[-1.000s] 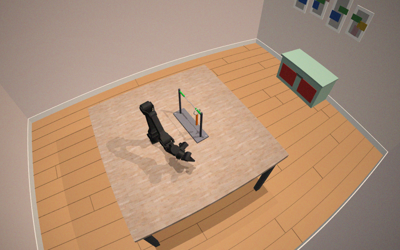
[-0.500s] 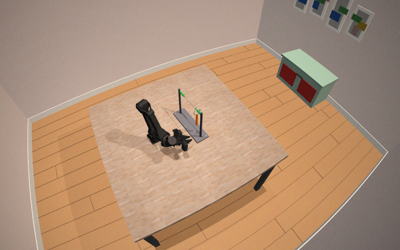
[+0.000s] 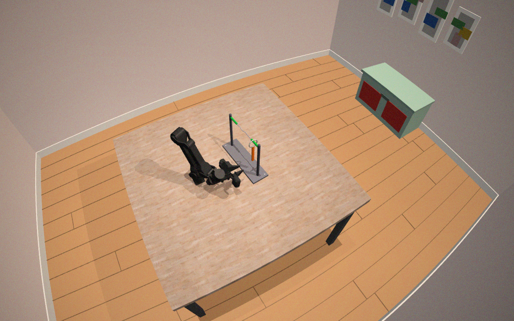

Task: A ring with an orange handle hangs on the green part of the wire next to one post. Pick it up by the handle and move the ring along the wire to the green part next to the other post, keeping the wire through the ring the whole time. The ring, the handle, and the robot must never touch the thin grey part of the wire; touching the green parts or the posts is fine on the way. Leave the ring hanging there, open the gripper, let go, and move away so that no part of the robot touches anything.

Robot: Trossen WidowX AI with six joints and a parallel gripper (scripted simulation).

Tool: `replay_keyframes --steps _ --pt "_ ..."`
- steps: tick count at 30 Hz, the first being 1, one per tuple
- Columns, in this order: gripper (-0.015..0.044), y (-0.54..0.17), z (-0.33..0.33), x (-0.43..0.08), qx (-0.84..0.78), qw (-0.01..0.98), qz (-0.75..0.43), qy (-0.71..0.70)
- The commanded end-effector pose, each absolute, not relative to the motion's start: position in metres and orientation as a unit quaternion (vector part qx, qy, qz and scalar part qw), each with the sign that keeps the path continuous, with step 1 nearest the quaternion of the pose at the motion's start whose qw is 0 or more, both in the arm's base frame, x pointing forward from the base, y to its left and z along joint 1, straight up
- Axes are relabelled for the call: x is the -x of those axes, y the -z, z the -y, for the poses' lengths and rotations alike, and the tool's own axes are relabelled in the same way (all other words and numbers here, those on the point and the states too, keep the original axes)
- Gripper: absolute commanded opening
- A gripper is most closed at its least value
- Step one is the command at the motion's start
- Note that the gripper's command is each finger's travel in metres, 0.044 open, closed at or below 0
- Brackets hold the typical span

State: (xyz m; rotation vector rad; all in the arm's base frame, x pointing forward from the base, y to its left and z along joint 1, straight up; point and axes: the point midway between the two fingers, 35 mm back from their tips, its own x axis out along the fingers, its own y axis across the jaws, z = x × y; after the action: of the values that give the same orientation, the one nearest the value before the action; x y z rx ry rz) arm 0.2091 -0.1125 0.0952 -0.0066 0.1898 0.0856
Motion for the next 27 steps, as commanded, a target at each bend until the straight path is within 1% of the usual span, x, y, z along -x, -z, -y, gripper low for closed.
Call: replay_keyframes --steps 1,8,27 --pt "0.016 -0.109 0.113 -0.223 0.012 0.995 -0.092 -0.042" --pt "0.016 -0.134 0.108 -0.247 0.01 0.996 -0.083 -0.041" --pt "0.016 -0.133 0.107 -0.265 0.01 0.996 -0.084 -0.041"
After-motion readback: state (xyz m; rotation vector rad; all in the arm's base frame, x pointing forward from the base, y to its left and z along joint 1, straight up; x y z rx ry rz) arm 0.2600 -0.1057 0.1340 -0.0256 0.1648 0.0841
